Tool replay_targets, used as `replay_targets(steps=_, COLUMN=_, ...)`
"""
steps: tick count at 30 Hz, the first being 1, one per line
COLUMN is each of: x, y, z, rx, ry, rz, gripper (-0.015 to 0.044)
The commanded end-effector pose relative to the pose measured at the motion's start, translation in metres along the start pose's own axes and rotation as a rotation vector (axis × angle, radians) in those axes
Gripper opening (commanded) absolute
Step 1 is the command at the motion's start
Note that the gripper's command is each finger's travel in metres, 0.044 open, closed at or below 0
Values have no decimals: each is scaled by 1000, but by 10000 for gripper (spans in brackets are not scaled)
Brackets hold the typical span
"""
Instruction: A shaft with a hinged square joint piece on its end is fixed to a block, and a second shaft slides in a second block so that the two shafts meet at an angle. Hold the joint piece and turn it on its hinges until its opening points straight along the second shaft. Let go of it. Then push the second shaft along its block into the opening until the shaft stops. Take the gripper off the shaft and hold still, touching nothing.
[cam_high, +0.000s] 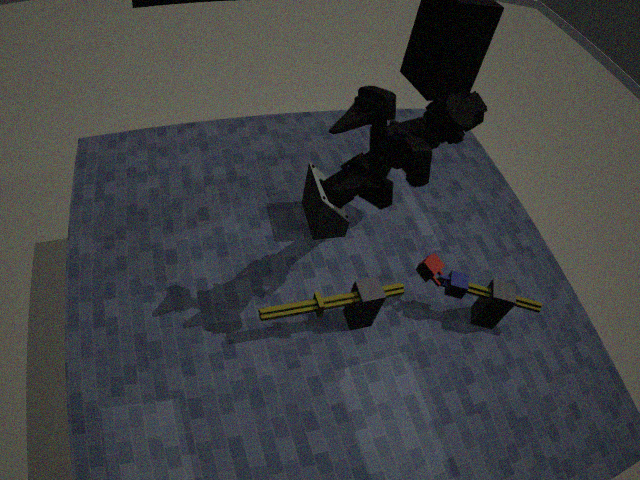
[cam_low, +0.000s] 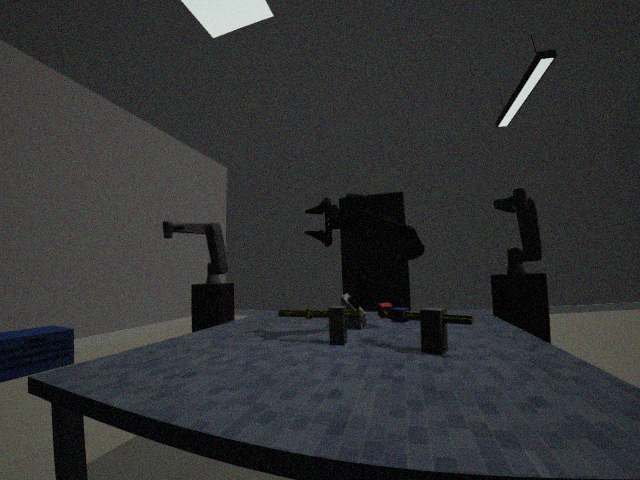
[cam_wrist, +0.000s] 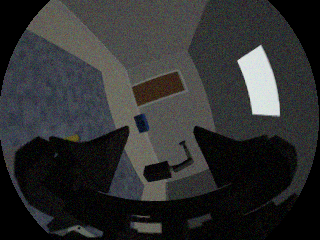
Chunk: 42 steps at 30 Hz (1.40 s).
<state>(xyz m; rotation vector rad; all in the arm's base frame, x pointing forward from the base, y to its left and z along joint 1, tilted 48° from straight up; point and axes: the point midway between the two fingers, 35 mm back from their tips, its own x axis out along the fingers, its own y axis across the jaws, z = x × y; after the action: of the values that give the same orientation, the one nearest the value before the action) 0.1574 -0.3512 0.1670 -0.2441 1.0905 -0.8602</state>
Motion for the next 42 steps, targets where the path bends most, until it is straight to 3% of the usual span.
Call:
replay_targets(steps=1, x=-21, y=38, z=16, rx=15, ry=-5, rz=133, gripper=440)
replay_targets(steps=14, x=-114, y=151, z=14, rx=10, ry=150, rz=534, gripper=440)
replay_targets(steps=27, x=-238, y=204, z=-52, rx=-62, ry=501, rz=774, gripper=440)
replay_targets(steps=35, x=-244, y=204, z=-56, rx=-63, ry=526, rz=779, gripper=440)
replay_targets(steps=42, x=-242, y=211, z=-59, rx=118, ry=642, rz=760, gripper=440)
